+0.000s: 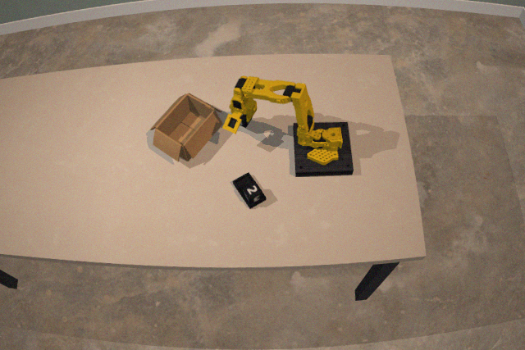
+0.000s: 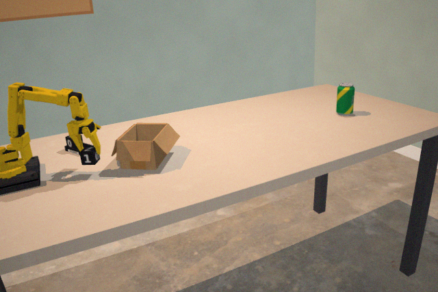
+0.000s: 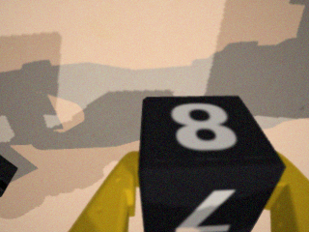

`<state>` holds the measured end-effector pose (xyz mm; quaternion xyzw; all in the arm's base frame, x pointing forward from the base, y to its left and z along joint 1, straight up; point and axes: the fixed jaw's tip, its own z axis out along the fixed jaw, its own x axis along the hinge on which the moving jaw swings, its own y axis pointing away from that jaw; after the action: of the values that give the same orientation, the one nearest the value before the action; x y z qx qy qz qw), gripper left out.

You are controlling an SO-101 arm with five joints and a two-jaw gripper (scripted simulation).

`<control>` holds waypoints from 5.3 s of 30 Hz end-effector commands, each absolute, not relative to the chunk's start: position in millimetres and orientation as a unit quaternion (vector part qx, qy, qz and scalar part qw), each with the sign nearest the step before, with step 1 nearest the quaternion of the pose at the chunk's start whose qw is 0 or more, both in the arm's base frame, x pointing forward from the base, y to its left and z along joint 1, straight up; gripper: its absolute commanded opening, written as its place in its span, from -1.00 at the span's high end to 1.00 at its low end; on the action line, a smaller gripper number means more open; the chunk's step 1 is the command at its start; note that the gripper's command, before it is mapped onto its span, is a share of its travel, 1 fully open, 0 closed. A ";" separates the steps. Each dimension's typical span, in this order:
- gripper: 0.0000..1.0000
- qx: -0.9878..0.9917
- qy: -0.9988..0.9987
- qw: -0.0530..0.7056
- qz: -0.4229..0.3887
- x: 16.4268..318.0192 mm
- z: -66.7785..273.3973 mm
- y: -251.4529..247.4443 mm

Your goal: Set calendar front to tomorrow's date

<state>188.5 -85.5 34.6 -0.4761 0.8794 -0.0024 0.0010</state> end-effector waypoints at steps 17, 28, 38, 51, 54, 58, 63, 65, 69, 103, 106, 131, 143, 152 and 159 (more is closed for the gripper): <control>1.00 -0.604 0.797 0.000 0.000 192.4 31.3 -70.7; 1.00 -0.611 0.791 -0.003 0.005 187.9 30.6 -69.0; 1.00 -0.611 0.791 -0.003 0.005 187.9 30.6 -69.0; 1.00 -0.611 0.791 -0.003 0.005 187.7 24.9 -69.0; 1.00 -0.611 0.791 -0.003 0.005 187.7 24.6 -69.0; 1.00 -0.611 0.791 -0.003 0.005 187.7 24.5 -69.0; 1.00 -0.611 0.791 -0.003 0.005 187.7 22.0 -69.0; 1.00 -0.611 0.791 -0.003 0.005 187.7 20.5 -69.0; 1.00 -0.611 0.791 -0.003 0.005 187.6 18.7 -68.9; 1.00 -0.611 0.791 -0.003 0.005 187.4 6.8 -68.9; 1.00 -0.611 0.791 -0.003 0.005 187.4 6.7 -68.9; 1.00 -0.611 0.791 -0.003 0.005 187.2 -1.9 -68.8; 0.99 -0.611 0.791 -0.003 0.005 187.2 -5.2 -68.8; 0.58 -0.611 0.791 -0.003 0.005 187.2 -5.2 -68.8; 0.52 -0.611 0.791 -0.003 0.005 187.2 -5.2 -68.8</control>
<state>190.8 -72.2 -0.3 -0.6048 0.7963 -0.0053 0.0025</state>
